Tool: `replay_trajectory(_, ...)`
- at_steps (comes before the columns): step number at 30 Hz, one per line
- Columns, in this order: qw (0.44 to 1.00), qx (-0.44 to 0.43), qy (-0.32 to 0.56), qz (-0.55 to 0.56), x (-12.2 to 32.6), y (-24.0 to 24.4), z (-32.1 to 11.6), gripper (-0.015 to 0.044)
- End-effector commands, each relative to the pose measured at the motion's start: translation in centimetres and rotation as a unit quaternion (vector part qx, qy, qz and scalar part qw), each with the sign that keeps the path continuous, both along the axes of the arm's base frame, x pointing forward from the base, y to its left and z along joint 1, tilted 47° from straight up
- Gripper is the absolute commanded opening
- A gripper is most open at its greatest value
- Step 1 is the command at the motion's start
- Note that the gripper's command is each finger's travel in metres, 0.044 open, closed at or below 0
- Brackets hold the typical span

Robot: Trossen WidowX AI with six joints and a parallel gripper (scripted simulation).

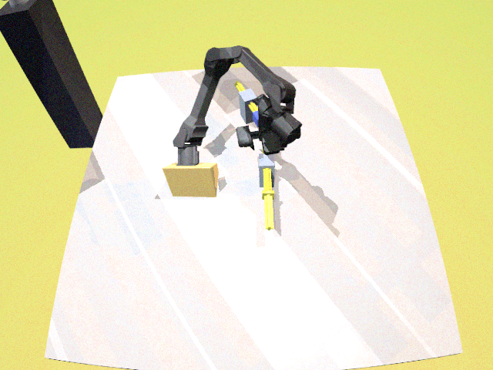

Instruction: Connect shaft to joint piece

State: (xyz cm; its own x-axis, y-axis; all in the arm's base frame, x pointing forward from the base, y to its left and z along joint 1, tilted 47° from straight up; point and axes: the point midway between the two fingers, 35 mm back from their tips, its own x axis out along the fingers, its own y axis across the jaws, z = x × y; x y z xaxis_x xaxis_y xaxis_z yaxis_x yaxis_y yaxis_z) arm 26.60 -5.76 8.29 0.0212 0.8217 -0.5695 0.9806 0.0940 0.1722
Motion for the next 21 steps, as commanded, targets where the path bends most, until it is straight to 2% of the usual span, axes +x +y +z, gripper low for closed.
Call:
replay_trajectory(1,0.997,-0.016,-0.060,0.039,0.6,-1.7,-1.3,0.0440)
replay_trajectory(11,0.970,-0.039,-0.196,0.141,1.3,-5.3,-4.5,0.0440)
replay_trajectory(21,0.913,-0.058,-0.320,0.244,1.5,-8.8,-8.0,0.0440)
